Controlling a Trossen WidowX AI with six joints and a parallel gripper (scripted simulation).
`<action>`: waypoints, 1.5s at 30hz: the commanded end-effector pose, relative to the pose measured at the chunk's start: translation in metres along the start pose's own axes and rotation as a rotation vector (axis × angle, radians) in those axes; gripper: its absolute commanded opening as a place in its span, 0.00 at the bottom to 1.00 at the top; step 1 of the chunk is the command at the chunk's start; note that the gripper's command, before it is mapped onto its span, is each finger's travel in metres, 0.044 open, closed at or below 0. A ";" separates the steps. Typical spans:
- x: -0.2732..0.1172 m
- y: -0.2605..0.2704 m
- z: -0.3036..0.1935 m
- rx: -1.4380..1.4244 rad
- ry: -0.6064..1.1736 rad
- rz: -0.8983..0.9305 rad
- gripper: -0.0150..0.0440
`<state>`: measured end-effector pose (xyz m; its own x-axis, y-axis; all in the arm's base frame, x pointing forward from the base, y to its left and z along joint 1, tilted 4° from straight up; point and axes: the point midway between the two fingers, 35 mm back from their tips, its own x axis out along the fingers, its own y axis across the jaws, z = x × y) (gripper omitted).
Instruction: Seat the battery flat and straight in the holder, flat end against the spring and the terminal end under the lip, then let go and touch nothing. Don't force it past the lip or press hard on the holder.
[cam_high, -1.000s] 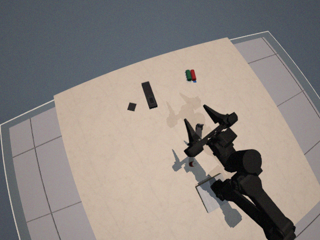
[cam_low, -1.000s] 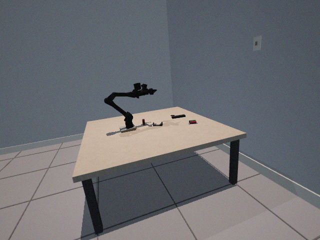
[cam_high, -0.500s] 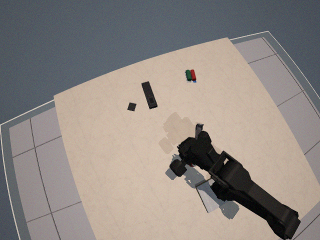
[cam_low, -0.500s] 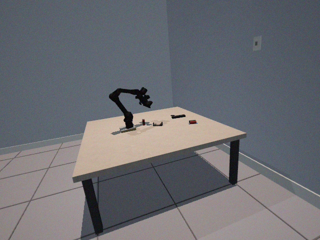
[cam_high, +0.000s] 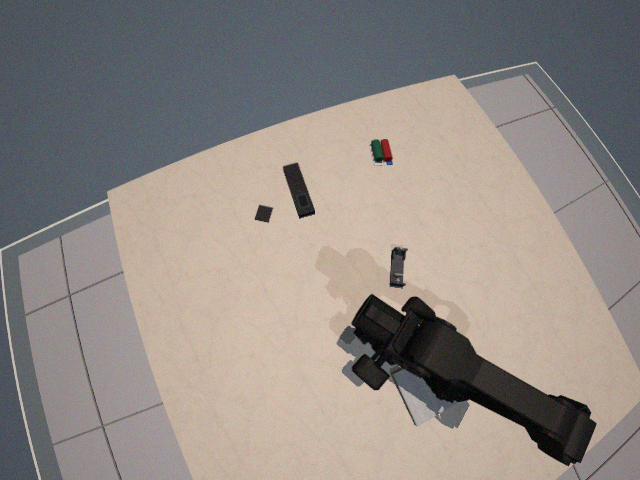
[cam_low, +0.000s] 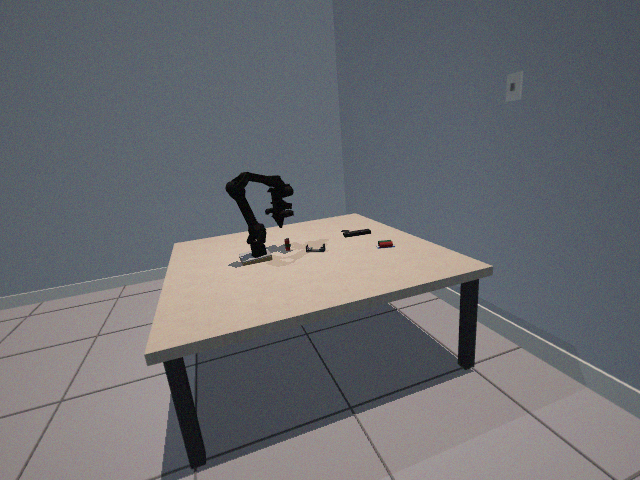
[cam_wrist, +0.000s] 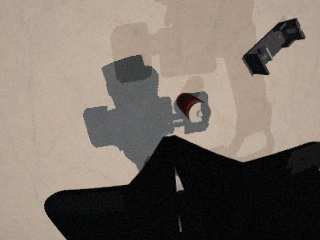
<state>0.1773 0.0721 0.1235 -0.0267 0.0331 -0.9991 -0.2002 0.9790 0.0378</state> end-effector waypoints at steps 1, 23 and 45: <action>0.002 0.001 0.000 0.004 0.015 0.002 0.25; 0.078 -0.007 -0.001 0.004 0.015 0.001 0.25; 0.078 -0.044 0.000 0.004 0.015 -0.003 0.25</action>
<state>0.1847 0.0367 0.0451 -0.0366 0.0328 -0.9988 -0.1913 0.9807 0.0392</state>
